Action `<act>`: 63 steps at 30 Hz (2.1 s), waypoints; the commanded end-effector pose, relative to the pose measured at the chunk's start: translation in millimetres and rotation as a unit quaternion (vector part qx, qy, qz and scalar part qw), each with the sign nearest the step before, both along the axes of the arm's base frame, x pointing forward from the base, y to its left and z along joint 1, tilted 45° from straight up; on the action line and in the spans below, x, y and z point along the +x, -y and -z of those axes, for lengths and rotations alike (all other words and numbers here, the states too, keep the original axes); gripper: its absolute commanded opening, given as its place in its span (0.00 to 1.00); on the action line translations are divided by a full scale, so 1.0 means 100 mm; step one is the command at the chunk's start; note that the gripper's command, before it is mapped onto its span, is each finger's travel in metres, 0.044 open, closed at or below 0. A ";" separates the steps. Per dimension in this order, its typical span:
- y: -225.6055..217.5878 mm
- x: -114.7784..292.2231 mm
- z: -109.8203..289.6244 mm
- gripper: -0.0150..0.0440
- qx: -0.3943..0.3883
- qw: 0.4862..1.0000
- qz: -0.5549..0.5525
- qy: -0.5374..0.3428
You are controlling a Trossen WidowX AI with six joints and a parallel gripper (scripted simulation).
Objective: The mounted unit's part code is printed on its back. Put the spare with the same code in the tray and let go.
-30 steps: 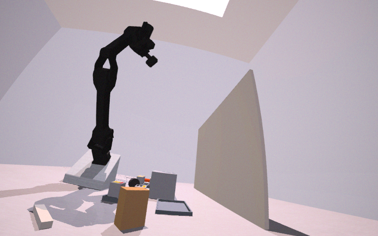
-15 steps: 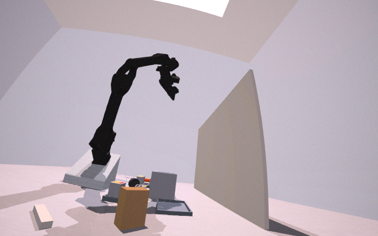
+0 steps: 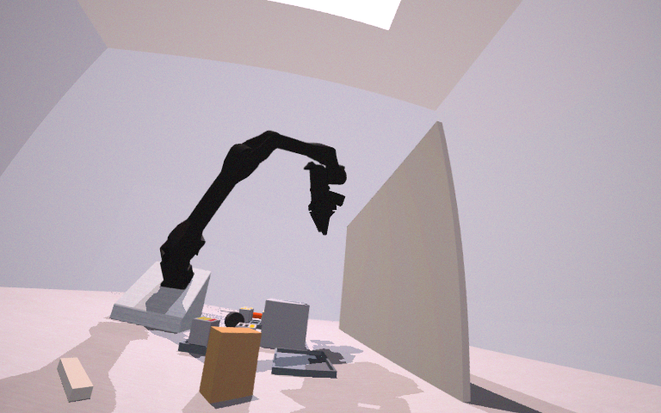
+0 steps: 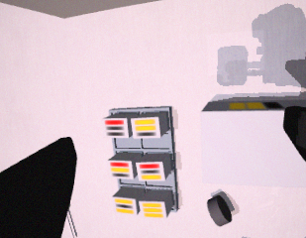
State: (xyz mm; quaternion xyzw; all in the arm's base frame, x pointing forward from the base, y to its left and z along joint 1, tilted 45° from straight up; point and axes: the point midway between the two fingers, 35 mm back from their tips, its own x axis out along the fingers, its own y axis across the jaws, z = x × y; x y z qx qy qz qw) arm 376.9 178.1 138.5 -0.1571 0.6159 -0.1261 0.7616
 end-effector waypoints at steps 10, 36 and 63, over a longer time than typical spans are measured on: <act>1.13 0.08 0.47 1.00 -0.181 0.977 0.075 -0.082; 0.41 -0.24 1.71 1.00 -0.199 0.817 -0.389 -0.375; 0.56 -0.54 2.40 0.76 -0.191 0.681 -0.537 -0.460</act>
